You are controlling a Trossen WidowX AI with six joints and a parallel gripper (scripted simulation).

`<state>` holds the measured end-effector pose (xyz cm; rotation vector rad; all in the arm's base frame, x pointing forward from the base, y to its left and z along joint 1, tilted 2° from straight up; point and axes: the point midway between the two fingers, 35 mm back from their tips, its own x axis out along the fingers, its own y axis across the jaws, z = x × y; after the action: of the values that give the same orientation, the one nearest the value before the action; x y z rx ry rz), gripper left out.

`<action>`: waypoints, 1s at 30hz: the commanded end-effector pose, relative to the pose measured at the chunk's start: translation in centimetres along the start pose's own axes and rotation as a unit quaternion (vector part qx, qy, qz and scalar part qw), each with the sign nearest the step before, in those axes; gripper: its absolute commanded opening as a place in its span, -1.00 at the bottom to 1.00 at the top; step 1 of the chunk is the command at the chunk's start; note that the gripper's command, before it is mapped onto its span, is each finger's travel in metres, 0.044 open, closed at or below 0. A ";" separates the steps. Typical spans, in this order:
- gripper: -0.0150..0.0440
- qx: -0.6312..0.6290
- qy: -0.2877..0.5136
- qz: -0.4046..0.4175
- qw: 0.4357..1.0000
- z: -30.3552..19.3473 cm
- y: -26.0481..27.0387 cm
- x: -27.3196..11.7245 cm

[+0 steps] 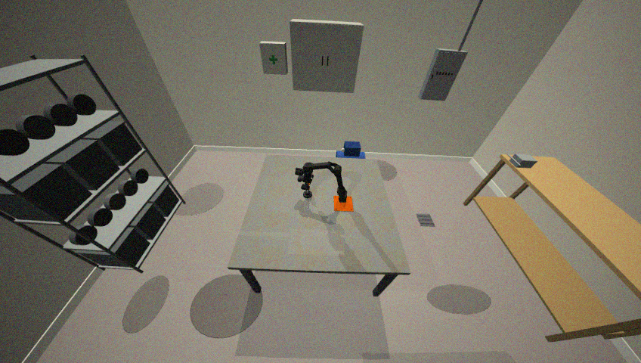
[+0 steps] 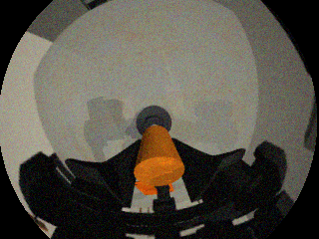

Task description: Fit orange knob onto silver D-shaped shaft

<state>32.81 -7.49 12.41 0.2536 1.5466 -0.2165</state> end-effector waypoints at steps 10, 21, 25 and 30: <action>-0.49 -0.167 -0.003 -0.001 0.986 0.1 0.3 -0.1; -0.49 -0.305 -0.003 -0.002 0.952 0.1 0.0 -0.1; -0.49 -0.354 -0.003 -0.002 0.935 0.1 -0.1 -0.1; -0.49 -0.413 -0.002 -0.002 0.911 0.0 -0.1 -0.1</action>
<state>32.83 -7.51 12.43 -0.3522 1.5194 0.3793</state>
